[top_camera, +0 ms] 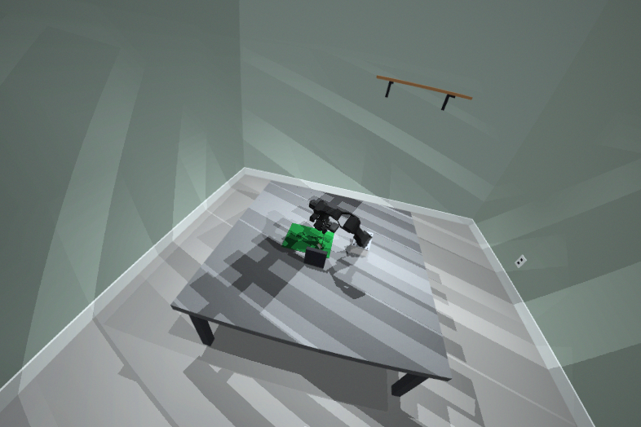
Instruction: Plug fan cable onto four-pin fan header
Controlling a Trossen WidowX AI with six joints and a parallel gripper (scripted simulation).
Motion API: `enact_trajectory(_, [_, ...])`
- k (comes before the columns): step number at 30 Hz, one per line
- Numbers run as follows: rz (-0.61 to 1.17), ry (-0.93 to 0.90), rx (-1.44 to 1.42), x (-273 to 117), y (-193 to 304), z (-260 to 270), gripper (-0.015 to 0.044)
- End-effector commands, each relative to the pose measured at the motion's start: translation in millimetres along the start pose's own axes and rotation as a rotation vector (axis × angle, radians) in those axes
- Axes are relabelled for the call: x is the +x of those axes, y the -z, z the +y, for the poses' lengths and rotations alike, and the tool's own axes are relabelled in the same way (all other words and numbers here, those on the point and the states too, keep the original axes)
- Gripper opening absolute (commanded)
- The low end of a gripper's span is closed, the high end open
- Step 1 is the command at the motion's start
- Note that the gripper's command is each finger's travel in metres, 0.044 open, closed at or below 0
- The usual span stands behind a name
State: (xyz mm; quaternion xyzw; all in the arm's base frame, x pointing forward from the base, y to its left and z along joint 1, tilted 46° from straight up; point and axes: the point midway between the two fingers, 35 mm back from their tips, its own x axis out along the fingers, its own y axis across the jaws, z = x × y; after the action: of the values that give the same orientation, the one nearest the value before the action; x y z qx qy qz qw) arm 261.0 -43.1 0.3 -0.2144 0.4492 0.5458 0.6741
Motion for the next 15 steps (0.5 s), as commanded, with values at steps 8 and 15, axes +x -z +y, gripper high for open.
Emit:
enact_trajectory(8, [0.003, 0.004, -0.007, -30, 7, 1, 0.0])
enact_trajectory(15, [-0.013, 0.01, 0.155, -35, -3, -13, 0.0])
